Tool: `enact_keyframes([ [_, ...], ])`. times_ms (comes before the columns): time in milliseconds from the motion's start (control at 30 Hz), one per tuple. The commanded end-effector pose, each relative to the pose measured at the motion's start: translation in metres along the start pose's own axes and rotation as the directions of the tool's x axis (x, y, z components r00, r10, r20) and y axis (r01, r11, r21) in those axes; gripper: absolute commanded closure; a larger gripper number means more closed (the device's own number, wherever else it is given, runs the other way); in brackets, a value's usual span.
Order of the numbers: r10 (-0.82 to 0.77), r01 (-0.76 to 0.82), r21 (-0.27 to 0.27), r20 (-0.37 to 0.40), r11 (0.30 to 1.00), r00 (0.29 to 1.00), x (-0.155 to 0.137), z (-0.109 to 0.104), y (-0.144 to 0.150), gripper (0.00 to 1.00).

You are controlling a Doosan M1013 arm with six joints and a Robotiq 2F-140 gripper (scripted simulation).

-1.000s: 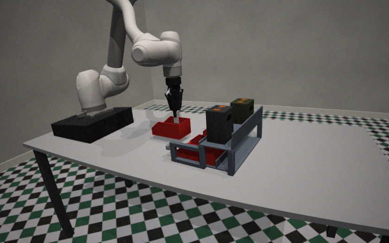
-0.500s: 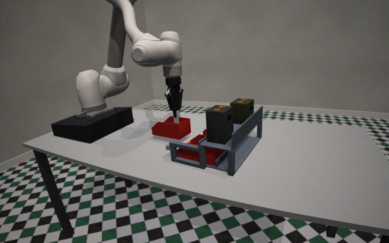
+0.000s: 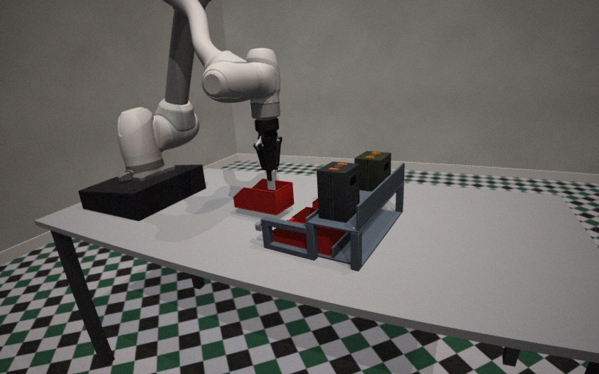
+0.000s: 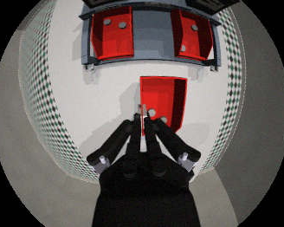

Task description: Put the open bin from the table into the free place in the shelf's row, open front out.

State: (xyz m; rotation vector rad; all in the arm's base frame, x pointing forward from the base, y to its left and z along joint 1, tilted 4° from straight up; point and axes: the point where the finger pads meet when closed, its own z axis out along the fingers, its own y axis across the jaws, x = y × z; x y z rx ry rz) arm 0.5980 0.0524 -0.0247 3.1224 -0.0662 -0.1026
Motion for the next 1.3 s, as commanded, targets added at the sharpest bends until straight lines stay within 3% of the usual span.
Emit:
enact_keyframes([
  [0, 0.0, 0.0, 0.0, 0.0, 1.0, 1.0, 0.0, 0.0, 0.0, 1.0],
  [400, 0.0, 0.0, 0.0, 0.0, 1.0, 1.0, 0.002, 0.0, 0.0, 1.0],
  [867, 0.0, 0.0, 0.0, 0.0, 1.0, 1.0, 0.032, 0.0, 0.0, 1.0],
  [1267, 0.0, 0.0, 0.0, 0.0, 1.0, 1.0, 0.04, 0.0, 0.0, 1.0],
])
